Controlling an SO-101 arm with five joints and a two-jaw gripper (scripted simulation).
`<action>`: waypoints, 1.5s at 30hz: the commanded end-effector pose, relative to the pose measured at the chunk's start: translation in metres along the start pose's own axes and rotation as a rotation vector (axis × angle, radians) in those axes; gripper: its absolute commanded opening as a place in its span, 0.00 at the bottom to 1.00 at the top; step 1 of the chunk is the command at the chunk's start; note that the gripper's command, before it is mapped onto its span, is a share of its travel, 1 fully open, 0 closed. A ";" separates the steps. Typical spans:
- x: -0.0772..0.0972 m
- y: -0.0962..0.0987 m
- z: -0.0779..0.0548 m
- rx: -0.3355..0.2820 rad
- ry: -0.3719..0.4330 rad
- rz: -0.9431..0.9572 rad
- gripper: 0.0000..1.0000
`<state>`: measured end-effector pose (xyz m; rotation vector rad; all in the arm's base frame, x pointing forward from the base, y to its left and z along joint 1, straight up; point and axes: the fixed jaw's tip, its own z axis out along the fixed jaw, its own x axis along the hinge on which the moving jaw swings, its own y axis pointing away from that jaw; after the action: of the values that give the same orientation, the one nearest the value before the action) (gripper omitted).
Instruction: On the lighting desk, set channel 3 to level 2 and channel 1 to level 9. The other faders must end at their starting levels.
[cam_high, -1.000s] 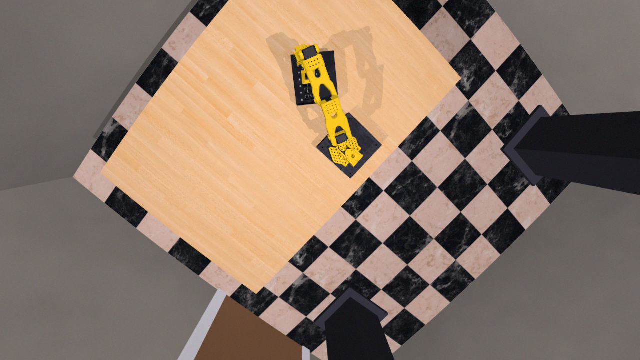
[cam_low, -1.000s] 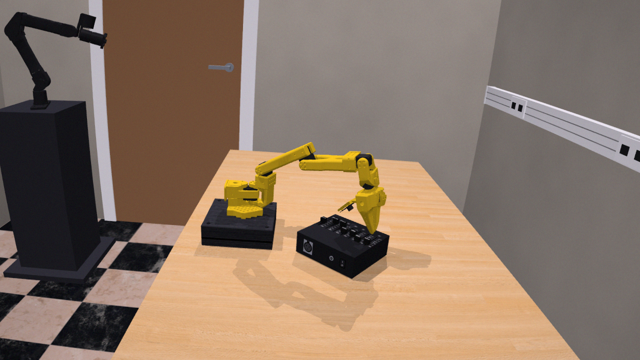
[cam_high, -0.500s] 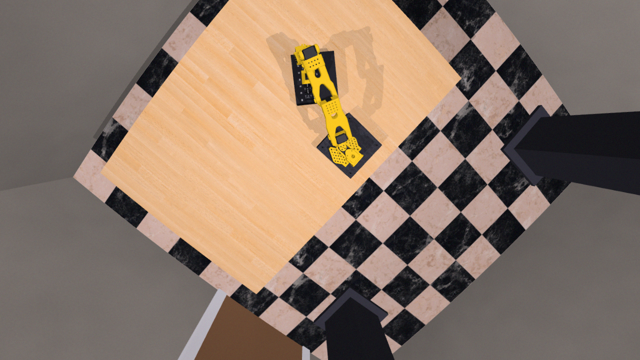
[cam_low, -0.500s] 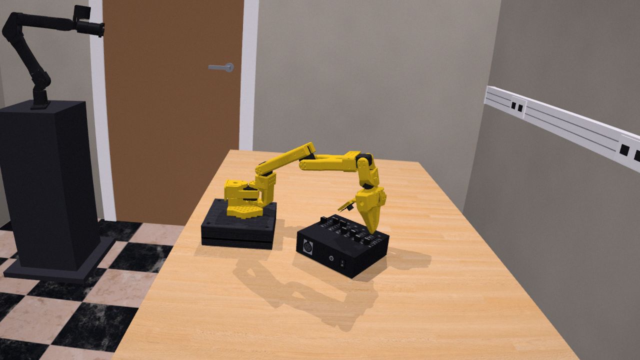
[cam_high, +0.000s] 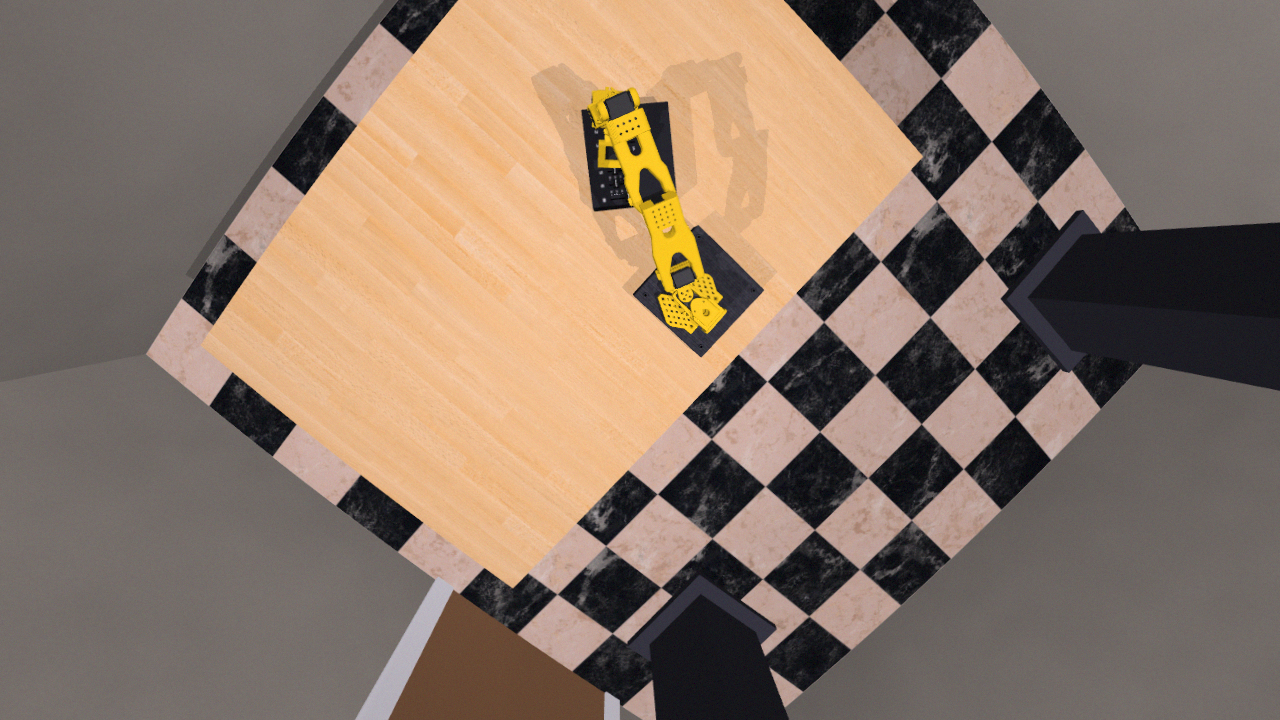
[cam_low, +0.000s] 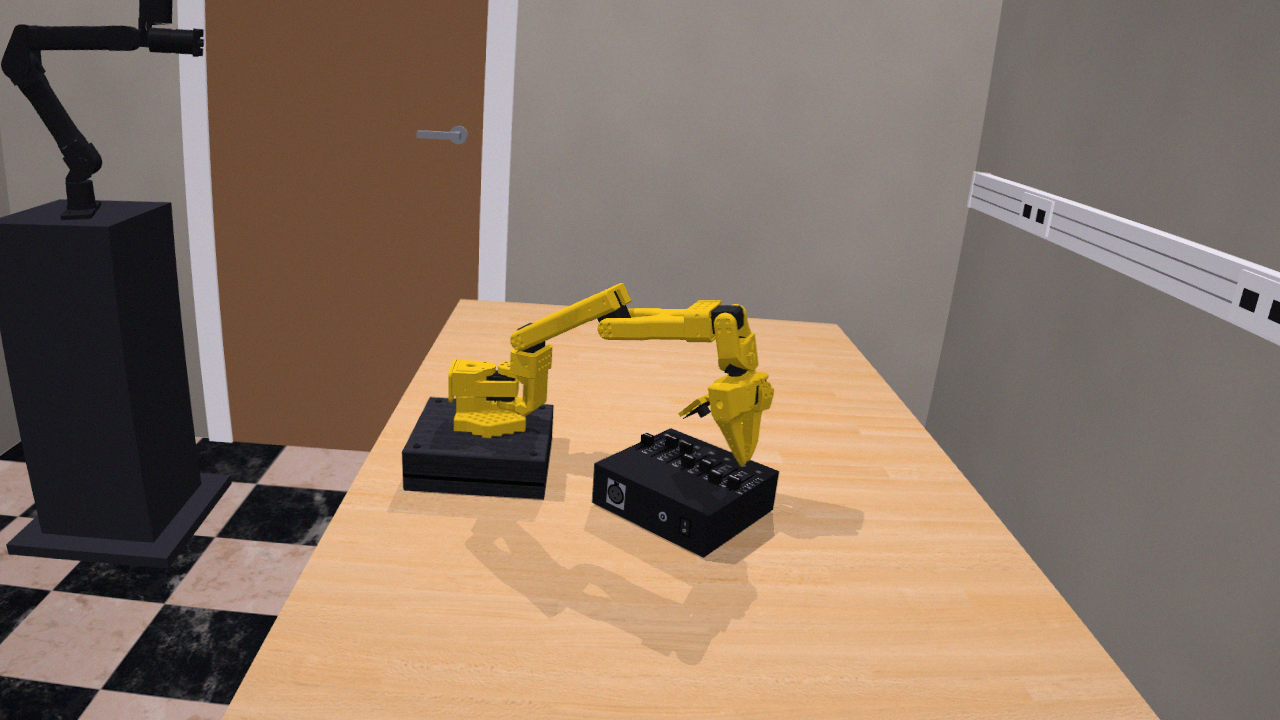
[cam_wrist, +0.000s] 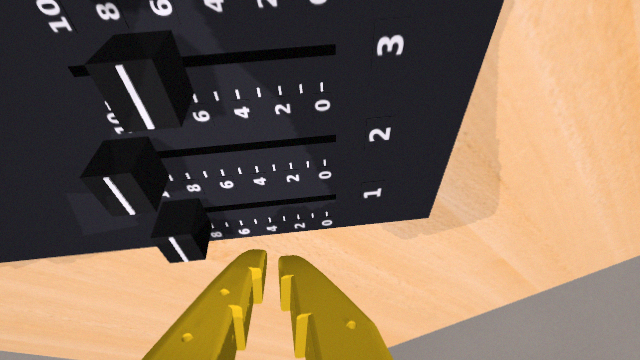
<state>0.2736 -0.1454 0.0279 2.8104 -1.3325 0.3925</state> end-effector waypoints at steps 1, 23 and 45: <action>0.001 0.001 -0.006 0.003 0.007 0.075 0.00; -0.007 0.004 -0.013 -0.015 -0.015 0.588 0.00; -0.018 0.005 -0.025 -0.067 -0.028 1.413 0.00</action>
<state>0.2562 -0.1328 0.0429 1.5236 -2.8532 0.2460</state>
